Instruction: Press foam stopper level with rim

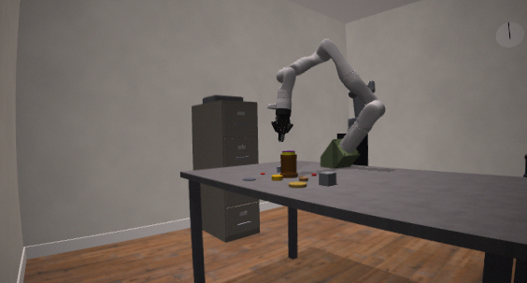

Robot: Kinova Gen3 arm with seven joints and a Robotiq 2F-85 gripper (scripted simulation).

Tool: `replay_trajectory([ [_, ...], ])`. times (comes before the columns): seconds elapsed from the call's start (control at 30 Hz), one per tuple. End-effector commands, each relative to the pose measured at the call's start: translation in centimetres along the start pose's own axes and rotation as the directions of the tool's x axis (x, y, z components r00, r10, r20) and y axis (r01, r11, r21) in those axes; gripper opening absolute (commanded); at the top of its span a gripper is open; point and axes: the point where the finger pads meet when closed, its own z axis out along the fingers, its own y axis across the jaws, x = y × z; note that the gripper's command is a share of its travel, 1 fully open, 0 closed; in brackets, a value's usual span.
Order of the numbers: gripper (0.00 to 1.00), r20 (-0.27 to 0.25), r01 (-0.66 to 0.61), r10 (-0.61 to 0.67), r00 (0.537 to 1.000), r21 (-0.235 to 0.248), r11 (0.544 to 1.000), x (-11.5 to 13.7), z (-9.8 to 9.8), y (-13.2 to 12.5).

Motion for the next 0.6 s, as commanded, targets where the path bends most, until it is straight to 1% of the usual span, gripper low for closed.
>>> replay_trajectory([
  [0.0,0.0,0.004,-0.002,0.002,1.0,-0.006,1.0,-0.5,0.0,0.0],
  [0.03,0.0,0.004,-0.002,0.002,1.0,-0.006,1.0,-0.5,0.0,0.0],
  [0.07,0.0,0.009,0.005,-0.005,1.0,-0.028,1.0,-1.2,0.3,0.4],
  [0.27,0.0,0.008,0.005,-0.005,1.0,-0.027,1.0,-1.2,0.3,0.3],
  [0.3,0.0,0.013,0.011,-0.01,1.0,-0.047,0.999,-1.7,0.6,0.6],
  [0.47,0.0,0.012,0.011,-0.01,1.0,-0.045,0.999,-1.7,0.5,0.6],
  [0.5,0.0,0.016,0.016,-0.015,1.0,-0.062,0.998,-2.2,0.8,0.9],
  [0.57,0.0,0.016,0.016,-0.015,1.0,-0.062,0.998,-2.2,0.8,0.9],
])
